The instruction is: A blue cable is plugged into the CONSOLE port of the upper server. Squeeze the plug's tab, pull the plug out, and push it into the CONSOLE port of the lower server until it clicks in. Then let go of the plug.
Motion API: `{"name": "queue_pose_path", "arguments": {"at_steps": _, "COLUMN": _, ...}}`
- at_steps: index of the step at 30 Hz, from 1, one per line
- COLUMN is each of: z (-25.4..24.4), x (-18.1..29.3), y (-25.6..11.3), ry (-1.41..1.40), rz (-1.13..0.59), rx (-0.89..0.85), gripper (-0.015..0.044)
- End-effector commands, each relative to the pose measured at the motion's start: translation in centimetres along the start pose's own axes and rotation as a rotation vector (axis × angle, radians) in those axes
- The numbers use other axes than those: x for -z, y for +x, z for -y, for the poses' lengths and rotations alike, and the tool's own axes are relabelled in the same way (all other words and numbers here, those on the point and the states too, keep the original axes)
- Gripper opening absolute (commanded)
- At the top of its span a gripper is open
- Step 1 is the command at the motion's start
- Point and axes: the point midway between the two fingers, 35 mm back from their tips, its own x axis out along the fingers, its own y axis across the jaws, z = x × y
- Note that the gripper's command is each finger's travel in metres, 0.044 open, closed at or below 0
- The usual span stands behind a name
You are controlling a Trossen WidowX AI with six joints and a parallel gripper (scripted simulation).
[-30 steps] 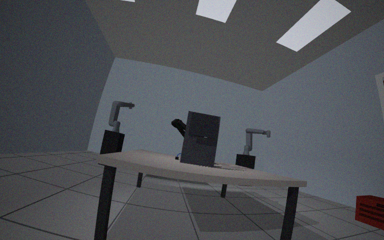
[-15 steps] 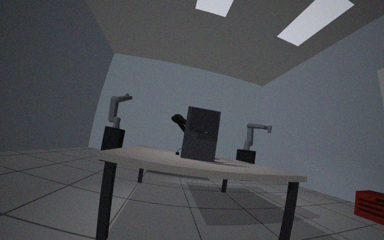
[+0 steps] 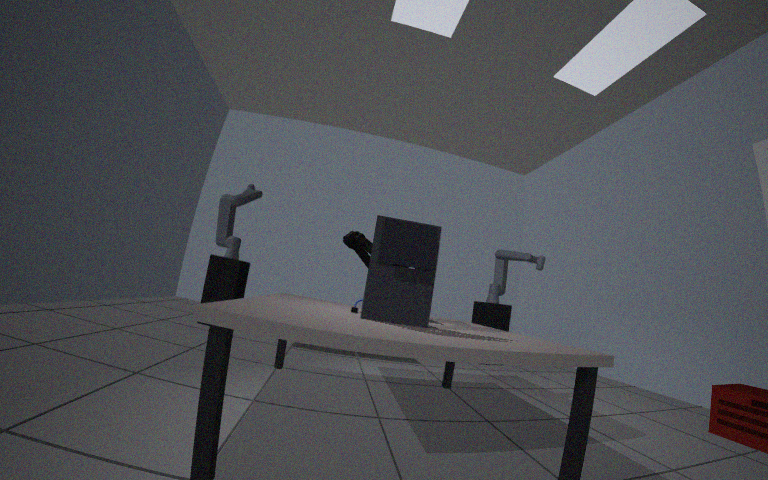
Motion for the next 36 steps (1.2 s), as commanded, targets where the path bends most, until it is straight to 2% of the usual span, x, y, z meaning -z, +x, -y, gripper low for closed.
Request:
{"name": "queue_pose_path", "arguments": {"at_steps": 1, "z": 0.0, "x": 0.0, "y": 0.0, "ry": 0.0, "rz": 0.0, "rx": 0.0, "gripper": 0.0105}}
{"name": "queue_pose_path", "arguments": {"at_steps": 14, "z": 0.0, "x": 0.1, "y": -0.2, "ry": 0.0, "rz": 0.0, "rx": 0.0, "gripper": 0.044}}
{"name": "queue_pose_path", "arguments": {"at_steps": 36, "z": -0.8, "x": 0.4, "y": -1.8, "ry": 0.001, "rz": -0.001, "rx": 0.001, "gripper": 0.044}}
